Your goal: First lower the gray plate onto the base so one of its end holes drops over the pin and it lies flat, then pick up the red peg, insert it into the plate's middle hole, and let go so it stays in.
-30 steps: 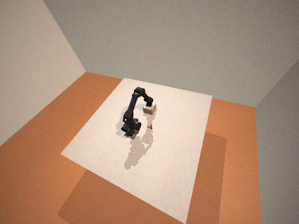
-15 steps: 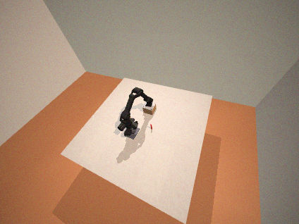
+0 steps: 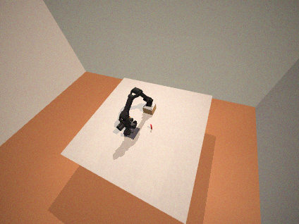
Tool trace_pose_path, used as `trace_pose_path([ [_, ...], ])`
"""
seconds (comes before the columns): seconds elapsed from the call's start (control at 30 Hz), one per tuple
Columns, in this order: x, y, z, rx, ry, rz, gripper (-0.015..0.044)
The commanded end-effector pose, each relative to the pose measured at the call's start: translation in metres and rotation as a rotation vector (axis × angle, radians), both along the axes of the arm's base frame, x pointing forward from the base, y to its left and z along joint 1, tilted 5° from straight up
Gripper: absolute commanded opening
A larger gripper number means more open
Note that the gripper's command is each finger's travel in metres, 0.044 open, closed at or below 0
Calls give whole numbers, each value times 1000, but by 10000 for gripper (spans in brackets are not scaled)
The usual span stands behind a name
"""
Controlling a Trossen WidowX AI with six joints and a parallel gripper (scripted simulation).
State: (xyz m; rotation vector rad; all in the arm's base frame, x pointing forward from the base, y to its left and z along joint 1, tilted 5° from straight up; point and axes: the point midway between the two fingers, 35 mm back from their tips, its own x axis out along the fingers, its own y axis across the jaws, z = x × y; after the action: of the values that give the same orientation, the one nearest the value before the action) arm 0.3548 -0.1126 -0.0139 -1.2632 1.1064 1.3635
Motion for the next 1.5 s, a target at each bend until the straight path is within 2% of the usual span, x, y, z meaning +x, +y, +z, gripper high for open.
trace_pose_path([
  [0.0,0,-1,-1,-5,1,6,0],
  [0.67,-1,-2,-2,-5,1,6,0],
  [1.47,-1,0,-34,-5,1,6,0],
])
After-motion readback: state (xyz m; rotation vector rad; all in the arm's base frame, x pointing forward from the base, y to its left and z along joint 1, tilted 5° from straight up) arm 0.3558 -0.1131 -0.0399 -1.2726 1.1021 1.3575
